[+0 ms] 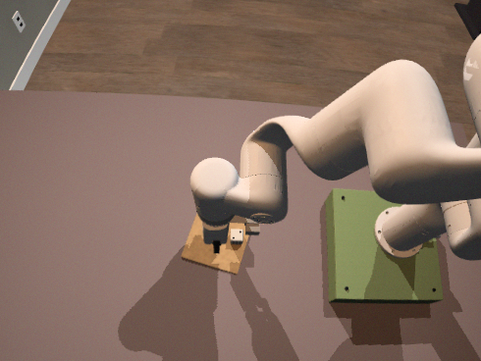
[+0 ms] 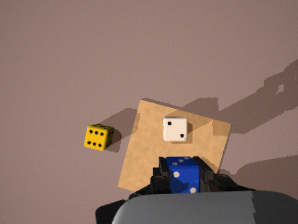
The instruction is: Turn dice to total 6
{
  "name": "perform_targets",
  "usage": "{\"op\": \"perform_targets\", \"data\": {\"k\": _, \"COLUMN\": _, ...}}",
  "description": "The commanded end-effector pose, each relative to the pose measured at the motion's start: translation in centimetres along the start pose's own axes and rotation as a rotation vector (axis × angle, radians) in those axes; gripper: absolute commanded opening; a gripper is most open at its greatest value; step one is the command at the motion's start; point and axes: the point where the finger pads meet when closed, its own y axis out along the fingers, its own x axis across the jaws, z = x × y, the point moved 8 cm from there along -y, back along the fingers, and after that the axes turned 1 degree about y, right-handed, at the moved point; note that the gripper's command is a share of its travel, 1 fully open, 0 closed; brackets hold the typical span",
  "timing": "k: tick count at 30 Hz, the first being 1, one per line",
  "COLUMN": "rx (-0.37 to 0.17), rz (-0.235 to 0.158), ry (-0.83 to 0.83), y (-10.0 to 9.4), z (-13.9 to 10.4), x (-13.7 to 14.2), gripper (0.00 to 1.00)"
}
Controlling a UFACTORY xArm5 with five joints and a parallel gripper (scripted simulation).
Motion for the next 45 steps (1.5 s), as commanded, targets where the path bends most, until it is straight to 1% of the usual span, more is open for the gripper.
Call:
{"op": "perform_targets", "data": {"k": 1, "rx": -0.005, "rz": 0.0, "ry": 0.0, "y": 2.6, "z": -0.3, "x": 0.1, "gripper": 0.27}}
{"op": "perform_targets", "data": {"k": 4, "rx": -0.005, "rz": 0.0, "ry": 0.0, "y": 3.4, "z": -0.3, "x": 0.2, "gripper": 0.27}}
{"op": "perform_targets", "data": {"k": 11, "rx": -0.005, "rz": 0.0, "ry": 0.0, "y": 4.1, "z": -0.4, "x": 0.2, "gripper": 0.27}}
{"op": "perform_targets", "data": {"k": 45, "rx": -0.006, "rz": 0.0, "ry": 0.0, "y": 4.1, "z": -0.4, "x": 0.2, "gripper": 0.27}}
